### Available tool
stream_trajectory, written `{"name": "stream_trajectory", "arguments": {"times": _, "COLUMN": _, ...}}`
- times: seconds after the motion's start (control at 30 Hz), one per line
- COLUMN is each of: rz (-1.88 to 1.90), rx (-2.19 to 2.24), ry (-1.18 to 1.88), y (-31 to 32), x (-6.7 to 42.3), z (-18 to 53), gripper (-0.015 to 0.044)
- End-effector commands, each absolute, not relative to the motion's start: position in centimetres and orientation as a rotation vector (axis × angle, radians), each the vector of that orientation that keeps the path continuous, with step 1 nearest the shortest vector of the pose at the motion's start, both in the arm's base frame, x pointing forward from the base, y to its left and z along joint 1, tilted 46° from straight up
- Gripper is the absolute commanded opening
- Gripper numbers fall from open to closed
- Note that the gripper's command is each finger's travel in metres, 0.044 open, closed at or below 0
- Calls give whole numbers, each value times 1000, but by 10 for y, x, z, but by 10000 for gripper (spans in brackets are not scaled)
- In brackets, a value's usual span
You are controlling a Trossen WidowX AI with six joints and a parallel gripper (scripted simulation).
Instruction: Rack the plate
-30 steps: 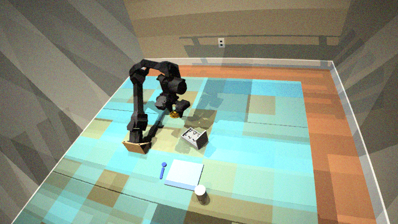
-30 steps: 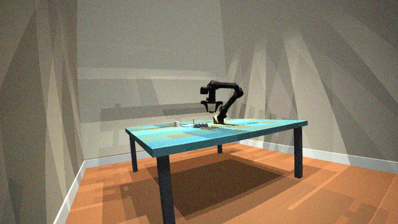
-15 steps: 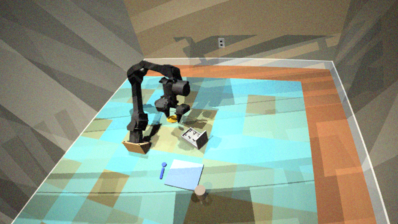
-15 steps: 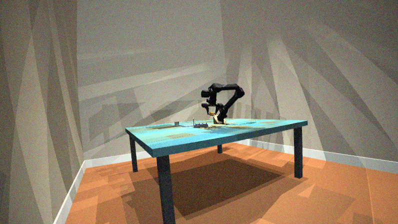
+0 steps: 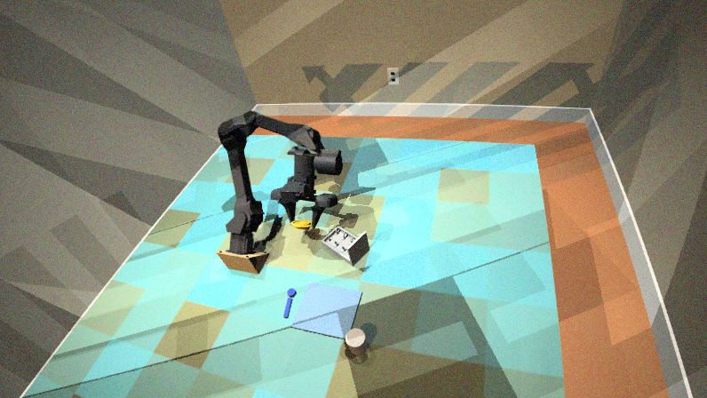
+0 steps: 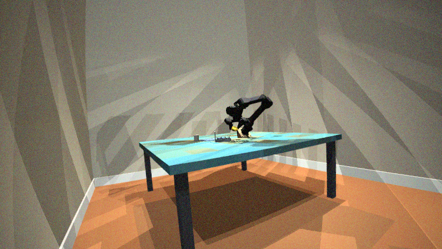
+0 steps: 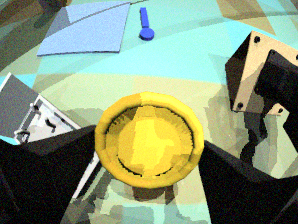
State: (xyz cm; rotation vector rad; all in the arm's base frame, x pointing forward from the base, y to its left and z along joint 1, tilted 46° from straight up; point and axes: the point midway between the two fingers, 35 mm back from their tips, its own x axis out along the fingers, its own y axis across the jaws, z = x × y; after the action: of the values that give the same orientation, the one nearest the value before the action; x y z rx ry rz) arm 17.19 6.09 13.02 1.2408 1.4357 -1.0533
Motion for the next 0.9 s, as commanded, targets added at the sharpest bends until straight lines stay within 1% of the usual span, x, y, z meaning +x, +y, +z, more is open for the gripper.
{"name": "stream_trajectory", "arguments": {"times": 0.0, "rz": -1037, "rx": 1161, "ry": 1376, "y": 59, "x": 171, "z": 121, "gripper": 0}}
{"name": "stream_trajectory", "arguments": {"times": 0.87, "rz": -770, "rx": 820, "ry": 941, "y": 63, "x": 188, "z": 106, "gripper": 0}}
